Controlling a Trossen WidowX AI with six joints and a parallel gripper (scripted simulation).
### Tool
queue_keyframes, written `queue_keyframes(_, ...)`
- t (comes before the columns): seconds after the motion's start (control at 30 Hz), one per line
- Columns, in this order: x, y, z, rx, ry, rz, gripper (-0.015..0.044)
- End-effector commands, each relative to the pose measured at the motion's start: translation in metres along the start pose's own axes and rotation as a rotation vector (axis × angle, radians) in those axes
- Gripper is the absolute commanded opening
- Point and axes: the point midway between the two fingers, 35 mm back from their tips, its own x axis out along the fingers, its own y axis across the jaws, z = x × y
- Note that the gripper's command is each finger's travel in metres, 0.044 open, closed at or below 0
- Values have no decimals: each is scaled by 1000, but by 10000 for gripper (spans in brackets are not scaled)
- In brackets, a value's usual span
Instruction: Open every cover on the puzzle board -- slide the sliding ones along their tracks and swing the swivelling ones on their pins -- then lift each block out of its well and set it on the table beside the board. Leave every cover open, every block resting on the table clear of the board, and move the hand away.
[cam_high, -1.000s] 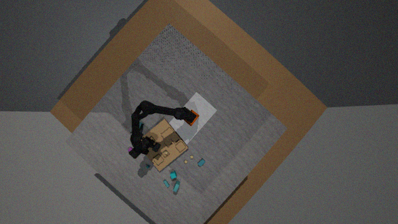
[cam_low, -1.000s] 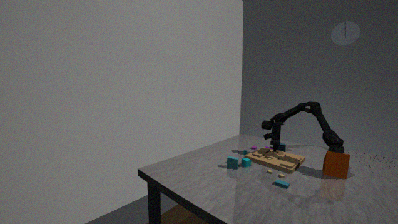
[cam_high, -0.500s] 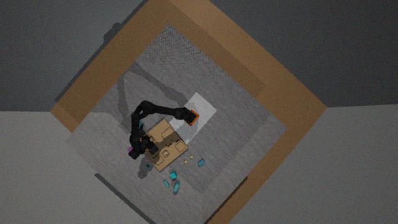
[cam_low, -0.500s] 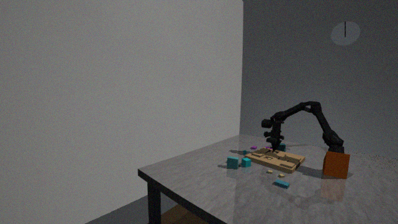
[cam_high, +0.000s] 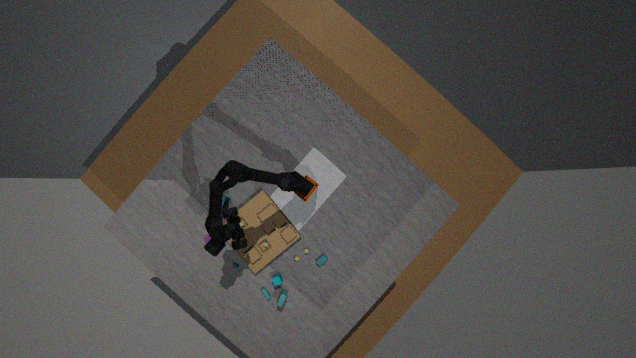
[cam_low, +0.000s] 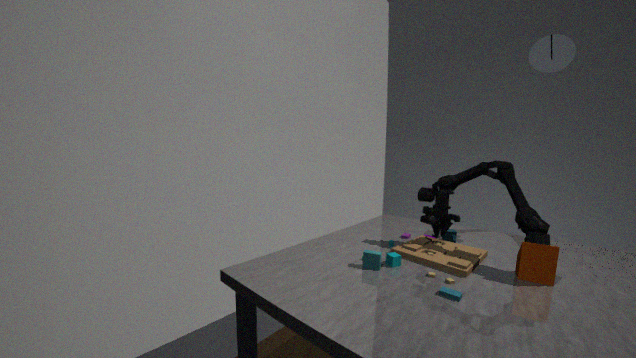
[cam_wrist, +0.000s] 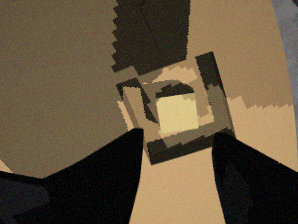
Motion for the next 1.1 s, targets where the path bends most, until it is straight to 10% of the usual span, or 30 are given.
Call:
queue_keyframes(0.0, -4, 0, 1, 107, -3, 0, 144)
queue_keyframes(1.07, -33, -1, 0, 961, -2, 0, 144)
